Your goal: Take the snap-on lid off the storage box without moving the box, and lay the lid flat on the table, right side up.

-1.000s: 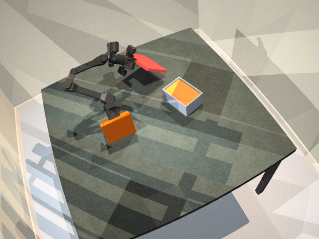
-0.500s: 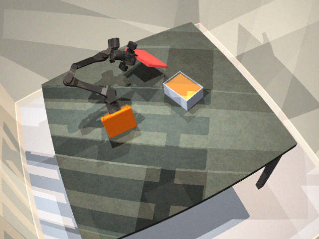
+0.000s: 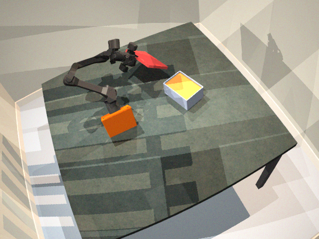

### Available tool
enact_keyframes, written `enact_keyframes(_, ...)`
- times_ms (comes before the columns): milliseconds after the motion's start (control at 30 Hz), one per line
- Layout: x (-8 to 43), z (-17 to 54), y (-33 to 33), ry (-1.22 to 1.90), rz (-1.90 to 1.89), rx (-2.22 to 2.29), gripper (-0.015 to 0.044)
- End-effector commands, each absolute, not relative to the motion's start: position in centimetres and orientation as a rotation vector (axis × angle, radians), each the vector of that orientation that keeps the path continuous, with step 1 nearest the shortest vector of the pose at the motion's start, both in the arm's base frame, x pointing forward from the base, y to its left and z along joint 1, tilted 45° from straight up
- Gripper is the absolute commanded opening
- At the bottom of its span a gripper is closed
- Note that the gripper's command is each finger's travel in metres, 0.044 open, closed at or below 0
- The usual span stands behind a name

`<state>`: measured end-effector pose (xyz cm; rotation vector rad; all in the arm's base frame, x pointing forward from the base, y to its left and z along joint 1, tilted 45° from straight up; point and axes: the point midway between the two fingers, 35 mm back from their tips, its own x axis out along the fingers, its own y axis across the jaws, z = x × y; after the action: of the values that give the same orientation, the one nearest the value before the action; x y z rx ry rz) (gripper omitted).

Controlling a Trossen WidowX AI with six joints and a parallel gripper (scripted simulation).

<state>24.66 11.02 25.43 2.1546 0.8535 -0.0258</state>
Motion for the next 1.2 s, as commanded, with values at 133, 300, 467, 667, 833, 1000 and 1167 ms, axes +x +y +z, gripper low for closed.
enact_keyframes(133, 24.7, 25.1, 11.3, 0.839, -0.023, 2.160, 0.0000)
enact_keyframes(300, 24.8, 24.8, 11.6, 0.839, -0.023, 2.160, 0.0000)
enact_keyframes(467, 24.8, 24.6, 11.9, 0.838, -0.022, 2.161, 0.0000)
enact_keyframes(667, 24.8, 24.2, 12.2, 0.838, -0.022, 2.161, 0.0000)
enact_keyframes(833, 24.8, 24.0, 12.5, 0.838, -0.022, 2.161, 0.0000)
enact_keyframes(1000, 24.8, 23.7, 12.8, 0.838, -0.021, 2.162, 0.0000)
enact_keyframes(1167, 24.9, 23.4, 13.1, 0.839, -0.021, 2.162, 0.0000)
